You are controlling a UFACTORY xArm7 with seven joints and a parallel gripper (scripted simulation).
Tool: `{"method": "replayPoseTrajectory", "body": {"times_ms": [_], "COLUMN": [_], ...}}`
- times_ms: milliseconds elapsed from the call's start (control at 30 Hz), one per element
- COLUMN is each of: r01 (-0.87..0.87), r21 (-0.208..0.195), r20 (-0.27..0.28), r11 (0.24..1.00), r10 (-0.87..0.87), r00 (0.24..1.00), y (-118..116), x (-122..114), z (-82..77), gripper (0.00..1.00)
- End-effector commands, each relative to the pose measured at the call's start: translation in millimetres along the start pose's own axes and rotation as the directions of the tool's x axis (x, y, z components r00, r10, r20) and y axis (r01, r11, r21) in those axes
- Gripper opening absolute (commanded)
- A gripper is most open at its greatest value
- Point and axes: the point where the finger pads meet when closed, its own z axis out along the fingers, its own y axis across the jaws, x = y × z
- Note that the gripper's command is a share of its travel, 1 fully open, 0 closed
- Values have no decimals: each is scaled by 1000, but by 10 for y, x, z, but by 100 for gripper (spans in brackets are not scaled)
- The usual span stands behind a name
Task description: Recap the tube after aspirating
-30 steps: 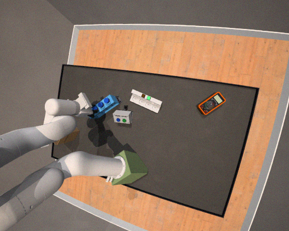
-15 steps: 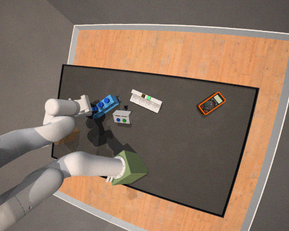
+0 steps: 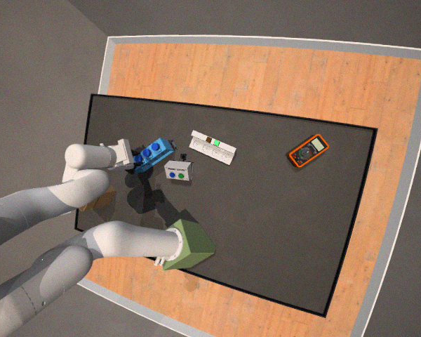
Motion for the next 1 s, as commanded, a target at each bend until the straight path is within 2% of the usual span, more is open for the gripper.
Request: {"method": "replayPoseTrajectory", "body": {"times_ms": [0,367,700,800,967], "r01": [0,0,0,248,373], "r21": [4,4,4,4,4], "r20": [0,0,0,-1,-3], "r11": [1000,1000,1000,969,928], "r10": [0,0,0,-248,-373], "r00": [1000,1000,1000,969,928], "y": [-17,-17,-18,-78,-115], "x": [-4,-4,-4,239,389], "z": [-96,-428,-463,-464,-464], "gripper": [46,46,46,46,46]}}
